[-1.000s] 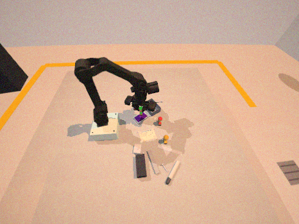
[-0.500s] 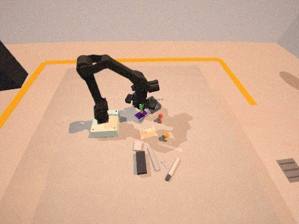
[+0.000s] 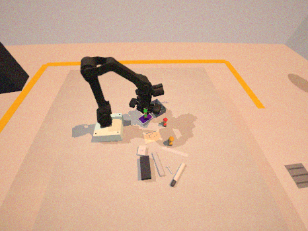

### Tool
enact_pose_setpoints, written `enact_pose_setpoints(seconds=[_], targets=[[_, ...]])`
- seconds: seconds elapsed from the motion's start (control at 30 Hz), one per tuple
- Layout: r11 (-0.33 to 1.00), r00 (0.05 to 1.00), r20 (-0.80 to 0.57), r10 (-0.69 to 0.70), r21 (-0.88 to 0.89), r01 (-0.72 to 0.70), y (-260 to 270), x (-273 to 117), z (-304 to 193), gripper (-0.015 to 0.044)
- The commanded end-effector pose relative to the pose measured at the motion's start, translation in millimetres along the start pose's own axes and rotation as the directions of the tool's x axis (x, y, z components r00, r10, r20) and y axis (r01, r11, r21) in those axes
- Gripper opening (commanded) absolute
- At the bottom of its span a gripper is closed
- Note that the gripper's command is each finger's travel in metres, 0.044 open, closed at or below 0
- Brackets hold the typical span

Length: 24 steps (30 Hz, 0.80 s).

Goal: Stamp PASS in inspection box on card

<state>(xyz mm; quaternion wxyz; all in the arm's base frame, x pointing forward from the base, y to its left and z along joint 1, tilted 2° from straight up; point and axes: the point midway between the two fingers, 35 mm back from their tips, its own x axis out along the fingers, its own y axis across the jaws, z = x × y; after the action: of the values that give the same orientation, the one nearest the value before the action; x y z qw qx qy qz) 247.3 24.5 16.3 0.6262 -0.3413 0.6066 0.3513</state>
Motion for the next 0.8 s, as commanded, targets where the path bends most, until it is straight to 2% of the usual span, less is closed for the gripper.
enact_pose_setpoints(seconds=[0.0, 0.77], targets=[[1.000, 1.000, -0.004, 0.004, 0.006, -0.004, 0, 4, -1, 0.0000], [1.000, 1.000, -0.004, 0.003, 0.003, -0.003, 2, 19, -1, 0.0000]])
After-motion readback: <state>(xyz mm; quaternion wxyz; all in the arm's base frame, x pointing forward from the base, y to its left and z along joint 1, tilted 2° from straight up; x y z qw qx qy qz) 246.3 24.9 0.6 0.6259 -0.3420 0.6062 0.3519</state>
